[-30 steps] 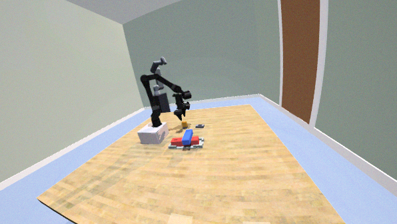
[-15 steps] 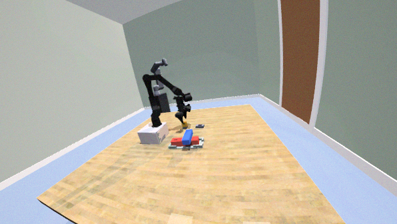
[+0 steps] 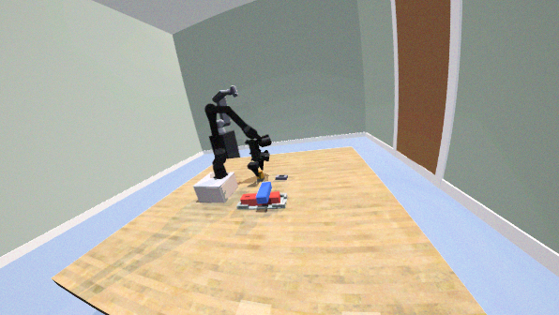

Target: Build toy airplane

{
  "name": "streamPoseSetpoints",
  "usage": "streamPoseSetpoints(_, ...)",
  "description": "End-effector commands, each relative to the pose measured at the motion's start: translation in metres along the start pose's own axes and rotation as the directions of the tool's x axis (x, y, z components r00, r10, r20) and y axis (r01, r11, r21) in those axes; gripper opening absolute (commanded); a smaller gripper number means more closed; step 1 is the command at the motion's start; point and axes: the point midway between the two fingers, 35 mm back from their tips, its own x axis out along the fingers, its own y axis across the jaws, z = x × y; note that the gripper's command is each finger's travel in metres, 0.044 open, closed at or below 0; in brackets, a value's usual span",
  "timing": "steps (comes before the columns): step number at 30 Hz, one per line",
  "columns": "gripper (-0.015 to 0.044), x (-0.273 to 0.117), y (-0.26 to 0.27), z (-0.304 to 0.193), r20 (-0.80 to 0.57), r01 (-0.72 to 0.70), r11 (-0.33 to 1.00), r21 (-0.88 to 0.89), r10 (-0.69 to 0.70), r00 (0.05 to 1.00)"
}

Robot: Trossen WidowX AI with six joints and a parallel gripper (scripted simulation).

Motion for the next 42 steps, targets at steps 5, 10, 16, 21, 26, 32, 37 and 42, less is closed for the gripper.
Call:
streamPoseSetpoints(5,0.0440,0.015,-0.004,-0.004,-0.007,0.010,1.000,-0.001,-0.010,1.000)
streamPoseSetpoints(10,0.0440,0.022,-0.004,-0.005,-0.007,0.010,1.000,-0.001,-0.010,1.000)
streamPoseSetpoints(16,0.0309,0.022,-0.004,-0.005,-0.007,0.010,1.000,-0.001,-0.010,1.000)
streamPoseSetpoints(21,0.0177,0.022,-0.004,-0.005,-0.007,0.010,1.000,-0.001,-0.010,1.000)
streamPoseSetpoints(26,0.0066,0.022,-0.004,-0.005,-0.007,0.010,1.000,-0.001,-0.010,1.000)
streamPoseSetpoints(32,0.0026,0.022,-0.004,-0.005,-0.007,0.010,1.000,-0.001,-0.010,1.000)
streamPoseSetpoints(37,0.0000,0.020,-0.004,-0.005,-0.006,0.005,1.000,-0.019,-0.005,1.000)
streamPoseSetpoints(42,0.0000,0.010,-0.003,-0.003,-0.004,-0.001,0.999,-0.040,0.001,1.000)
